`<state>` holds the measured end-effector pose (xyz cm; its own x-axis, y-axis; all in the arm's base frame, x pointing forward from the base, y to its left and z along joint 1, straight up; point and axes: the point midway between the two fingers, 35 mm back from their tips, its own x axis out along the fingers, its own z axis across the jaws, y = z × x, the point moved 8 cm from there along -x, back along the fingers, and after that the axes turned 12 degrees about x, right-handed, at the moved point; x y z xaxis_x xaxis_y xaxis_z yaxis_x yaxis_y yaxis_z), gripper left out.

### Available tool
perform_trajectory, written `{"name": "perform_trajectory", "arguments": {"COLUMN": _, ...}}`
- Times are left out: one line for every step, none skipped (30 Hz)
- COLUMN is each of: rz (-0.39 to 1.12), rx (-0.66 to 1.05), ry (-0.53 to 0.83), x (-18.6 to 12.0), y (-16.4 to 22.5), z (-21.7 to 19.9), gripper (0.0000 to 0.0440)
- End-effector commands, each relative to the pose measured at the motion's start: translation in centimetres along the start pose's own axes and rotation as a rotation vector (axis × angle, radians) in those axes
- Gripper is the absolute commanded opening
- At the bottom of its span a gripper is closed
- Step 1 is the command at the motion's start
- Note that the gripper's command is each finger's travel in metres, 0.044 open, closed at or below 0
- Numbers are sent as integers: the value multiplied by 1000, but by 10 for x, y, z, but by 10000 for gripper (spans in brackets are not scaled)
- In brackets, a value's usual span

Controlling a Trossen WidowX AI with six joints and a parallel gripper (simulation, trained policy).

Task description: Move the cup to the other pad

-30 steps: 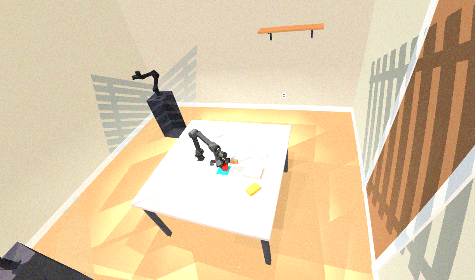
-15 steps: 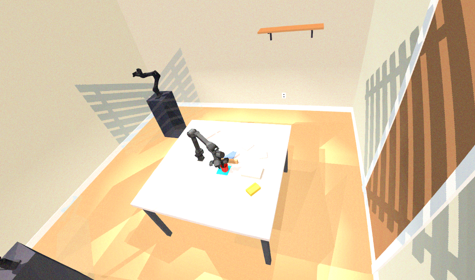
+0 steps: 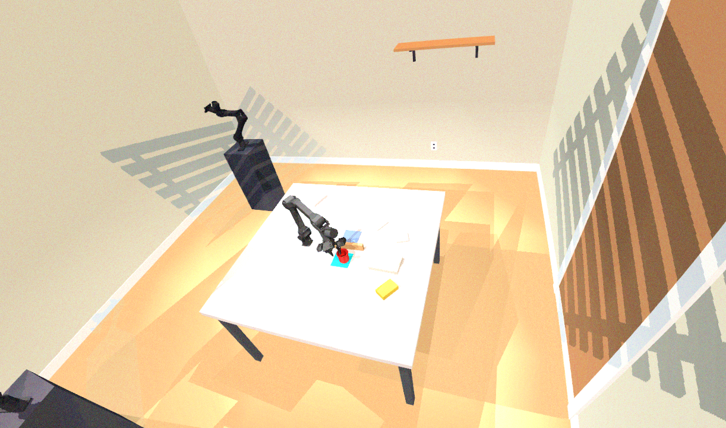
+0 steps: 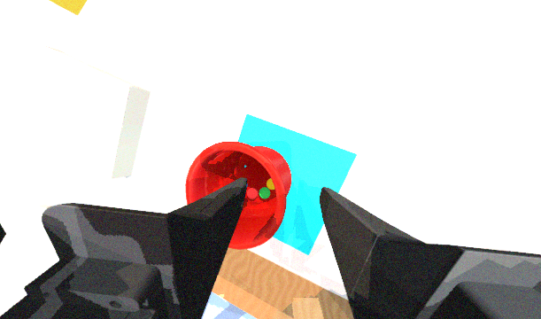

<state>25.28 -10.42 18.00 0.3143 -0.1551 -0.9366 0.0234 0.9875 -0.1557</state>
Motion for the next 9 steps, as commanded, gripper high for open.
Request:
{"name": "perform_trajectory", "arguments": {"rz": -4, "rx": 3, "ry": -29, "x": -11, "y": -2, "z": -2, "gripper": 268}}
{"name": "perform_trajectory", "arguments": {"rz": -7, "rx": 4, "ry": -35, "x": -14, "y": -3, "z": -2, "gripper": 272}}
{"name": "perform_trajectory", "arguments": {"rz": -9, "rx": 5, "ry": -43, "x": -17, "y": -3, "z": -2, "gripper": 276}}
{"name": "perform_trajectory", "arguments": {"rz": -13, "rx": 6, "ry": -51, "x": -20, "y": -4, "z": -2, "gripper": 282}}
{"name": "perform_trajectory", "arguments": {"rz": -16, "rx": 6, "ry": -59, "x": -23, "y": -5, "z": -1, "gripper": 289}}
{"name": "perform_trajectory", "arguments": {"rz": -21, "rx": 7, "ry": -68, "x": -27, "y": -6, "z": -1, "gripper": 301}}
{"name": "perform_trajectory", "arguments": {"rz": -25, "rx": 7, "ry": -77, "x": -31, "y": -7, "z": -1, "gripper": 312}}
{"name": "perform_trajectory", "arguments": {"rz": -29, "rx": 8, "ry": -85, "x": -34, "y": -9, "z": 0, "gripper": 323}}
{"name": "perform_trajectory", "arguments": {"rz": -34, "rx": 9, "ry": -94, "x": -38, "y": -10, "z": 0, "gripper": 334}}
